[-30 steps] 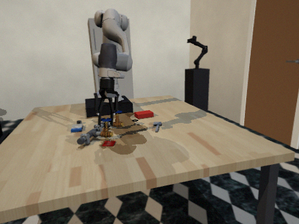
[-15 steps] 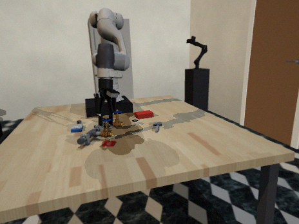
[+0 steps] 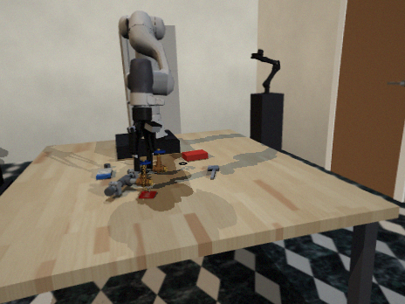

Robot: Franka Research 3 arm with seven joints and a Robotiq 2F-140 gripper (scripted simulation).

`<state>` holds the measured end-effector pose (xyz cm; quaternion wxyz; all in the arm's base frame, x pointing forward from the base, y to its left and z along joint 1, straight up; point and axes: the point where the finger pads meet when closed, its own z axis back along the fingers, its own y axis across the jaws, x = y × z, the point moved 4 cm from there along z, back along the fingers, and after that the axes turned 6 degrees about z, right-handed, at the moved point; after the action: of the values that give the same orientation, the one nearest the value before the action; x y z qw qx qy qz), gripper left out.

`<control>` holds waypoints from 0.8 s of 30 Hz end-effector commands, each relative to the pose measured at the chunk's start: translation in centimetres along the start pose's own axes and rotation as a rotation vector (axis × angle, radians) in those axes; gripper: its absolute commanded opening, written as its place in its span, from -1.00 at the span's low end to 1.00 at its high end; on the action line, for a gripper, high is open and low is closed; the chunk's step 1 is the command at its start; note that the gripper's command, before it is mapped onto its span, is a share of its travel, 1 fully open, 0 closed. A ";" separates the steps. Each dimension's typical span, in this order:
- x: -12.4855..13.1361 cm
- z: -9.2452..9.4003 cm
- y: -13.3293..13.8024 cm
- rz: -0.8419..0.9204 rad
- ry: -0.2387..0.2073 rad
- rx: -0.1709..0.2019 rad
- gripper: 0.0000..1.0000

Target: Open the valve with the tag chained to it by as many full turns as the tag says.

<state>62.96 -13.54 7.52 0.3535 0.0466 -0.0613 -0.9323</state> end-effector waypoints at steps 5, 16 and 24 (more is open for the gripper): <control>0.1 0.0 0.0 0.043 -0.003 -0.005 1.00; 0.1 0.0 0.0 0.043 -0.003 -0.005 1.00; 0.1 0.0 0.0 0.043 -0.003 -0.005 1.00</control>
<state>62.88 -13.61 7.49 0.3699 0.0444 -0.0607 -0.9260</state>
